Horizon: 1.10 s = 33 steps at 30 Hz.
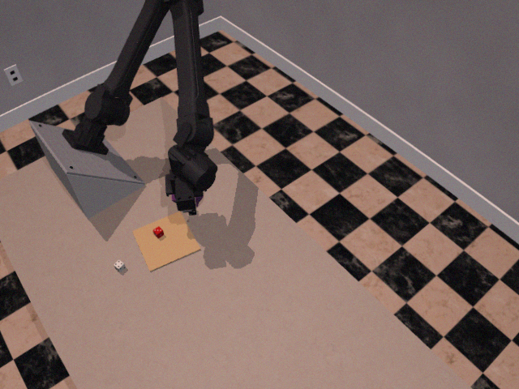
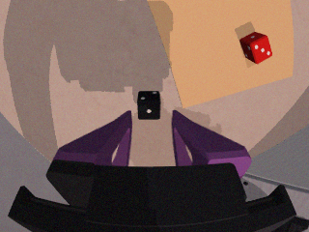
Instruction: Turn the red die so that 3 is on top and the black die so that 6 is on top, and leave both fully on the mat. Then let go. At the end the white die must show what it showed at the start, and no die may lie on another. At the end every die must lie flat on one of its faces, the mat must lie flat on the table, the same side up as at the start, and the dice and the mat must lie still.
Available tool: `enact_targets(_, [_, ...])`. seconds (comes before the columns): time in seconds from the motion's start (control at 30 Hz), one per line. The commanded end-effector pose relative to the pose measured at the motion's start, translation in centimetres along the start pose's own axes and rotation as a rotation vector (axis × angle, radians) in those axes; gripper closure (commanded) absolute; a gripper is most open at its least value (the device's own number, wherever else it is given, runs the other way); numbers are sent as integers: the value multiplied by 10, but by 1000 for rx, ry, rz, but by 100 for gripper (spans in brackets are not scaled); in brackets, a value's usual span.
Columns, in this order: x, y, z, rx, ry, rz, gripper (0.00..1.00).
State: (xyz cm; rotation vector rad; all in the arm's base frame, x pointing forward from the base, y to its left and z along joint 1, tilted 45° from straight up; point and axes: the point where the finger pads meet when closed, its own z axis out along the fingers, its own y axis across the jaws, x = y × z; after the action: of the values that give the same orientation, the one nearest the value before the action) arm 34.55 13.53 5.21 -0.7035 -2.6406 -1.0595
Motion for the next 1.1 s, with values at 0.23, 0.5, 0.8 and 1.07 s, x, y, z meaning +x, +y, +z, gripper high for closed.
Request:
enact_targets(0.23, [-19, 14, -9, -22, -37, -20, 65])
enact_targets(0.5, [-19, 14, -9, -22, -37, -20, 65])
enact_targets(0.8, [-19, 14, -9, -22, -37, -20, 65])
enact_targets(1.07, [-14, 16, -2, -16, -26, -24, 65])
